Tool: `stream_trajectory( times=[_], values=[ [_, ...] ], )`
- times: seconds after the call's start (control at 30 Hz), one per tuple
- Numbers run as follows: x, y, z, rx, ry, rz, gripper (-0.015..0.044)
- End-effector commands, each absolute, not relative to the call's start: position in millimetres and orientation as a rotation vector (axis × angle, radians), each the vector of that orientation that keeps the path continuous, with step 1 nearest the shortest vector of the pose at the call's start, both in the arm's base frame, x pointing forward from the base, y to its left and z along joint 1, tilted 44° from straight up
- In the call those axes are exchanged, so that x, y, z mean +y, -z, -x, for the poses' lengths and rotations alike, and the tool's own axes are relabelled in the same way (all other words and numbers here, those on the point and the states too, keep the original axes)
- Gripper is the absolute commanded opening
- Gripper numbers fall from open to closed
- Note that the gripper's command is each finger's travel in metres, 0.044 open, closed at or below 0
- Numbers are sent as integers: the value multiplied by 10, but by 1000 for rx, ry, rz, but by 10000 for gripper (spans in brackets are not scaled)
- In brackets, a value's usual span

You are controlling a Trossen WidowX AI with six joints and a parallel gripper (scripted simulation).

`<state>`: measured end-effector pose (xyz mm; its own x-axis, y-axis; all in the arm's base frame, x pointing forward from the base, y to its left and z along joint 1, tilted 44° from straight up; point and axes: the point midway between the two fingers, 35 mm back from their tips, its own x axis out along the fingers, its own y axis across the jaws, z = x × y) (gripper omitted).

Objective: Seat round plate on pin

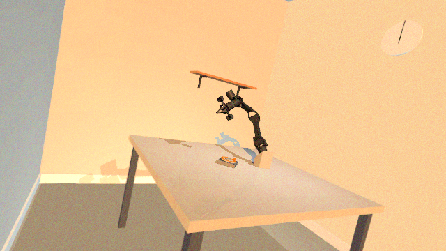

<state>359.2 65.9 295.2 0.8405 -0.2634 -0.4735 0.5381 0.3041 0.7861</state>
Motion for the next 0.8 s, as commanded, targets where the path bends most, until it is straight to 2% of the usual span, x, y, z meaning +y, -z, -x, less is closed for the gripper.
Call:
stream_trajectory(
  times=[0.0,0.17,0.23,0.43,0.57,0.77],
  values=[
    [709,-2310,-3601,475,615,-854,0],
    [691,-1409,-3432,788,675,-378,0],
    [677,-1273,-3382,842,678,-297,0],
    [449,-353,-2793,1307,624,385,0],
    [356,-153,-2574,1457,578,597,0],
    [369,-117,-2569,1470,574,615,0]
  ],
)
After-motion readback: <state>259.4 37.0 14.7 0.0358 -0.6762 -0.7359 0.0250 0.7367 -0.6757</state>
